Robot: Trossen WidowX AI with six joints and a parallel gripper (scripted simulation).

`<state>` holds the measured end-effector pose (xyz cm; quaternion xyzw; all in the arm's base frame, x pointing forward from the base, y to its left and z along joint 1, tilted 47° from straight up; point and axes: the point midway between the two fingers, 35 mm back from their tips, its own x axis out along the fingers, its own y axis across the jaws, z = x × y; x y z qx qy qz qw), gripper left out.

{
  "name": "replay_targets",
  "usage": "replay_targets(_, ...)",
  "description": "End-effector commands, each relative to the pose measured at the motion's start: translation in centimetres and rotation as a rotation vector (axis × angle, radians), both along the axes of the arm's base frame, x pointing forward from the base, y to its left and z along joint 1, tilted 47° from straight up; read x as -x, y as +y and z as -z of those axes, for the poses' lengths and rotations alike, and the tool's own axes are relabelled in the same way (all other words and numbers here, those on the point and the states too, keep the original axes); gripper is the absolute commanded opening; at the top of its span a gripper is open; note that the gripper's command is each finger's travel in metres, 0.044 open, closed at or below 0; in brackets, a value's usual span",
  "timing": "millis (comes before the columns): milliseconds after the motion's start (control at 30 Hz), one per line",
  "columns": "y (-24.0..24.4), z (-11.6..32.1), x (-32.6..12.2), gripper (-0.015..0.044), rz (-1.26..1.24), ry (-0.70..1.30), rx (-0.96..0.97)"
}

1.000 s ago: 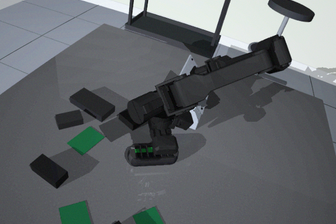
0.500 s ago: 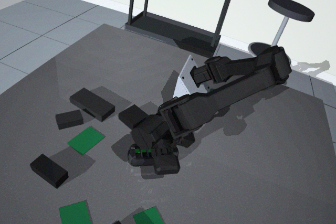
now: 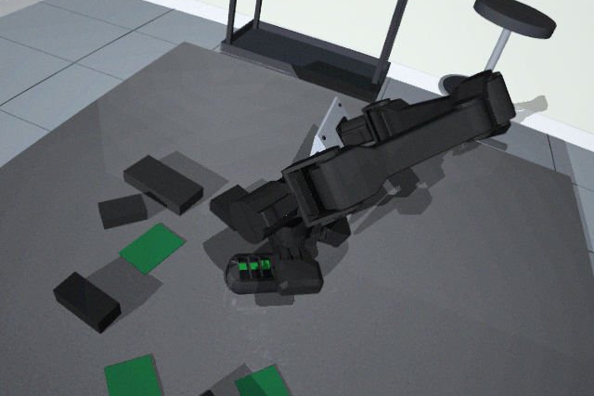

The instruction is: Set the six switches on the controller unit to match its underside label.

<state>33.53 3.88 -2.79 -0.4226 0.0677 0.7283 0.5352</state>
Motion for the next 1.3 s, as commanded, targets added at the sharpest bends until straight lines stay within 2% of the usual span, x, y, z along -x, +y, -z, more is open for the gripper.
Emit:
replay_targets(0, -1.06, -1.06, -0.21, 0.0236, -0.004, -0.011, 0.005)
replay_targets(67, -1.06, -1.06, -0.23, 0.0289, -0.004, -0.011, 0.005)
replay_targets(433, -1.06, -1.06, -0.23, 0.0, -0.004, -0.011, 0.005)
replay_targets(767, -1.06, -1.06, -0.23, 0.0, -0.004, -0.011, 0.005)
replay_targets(1267, -1.0, -1.06, -0.25, 0.0394, 0.002, -0.009, 0.001)
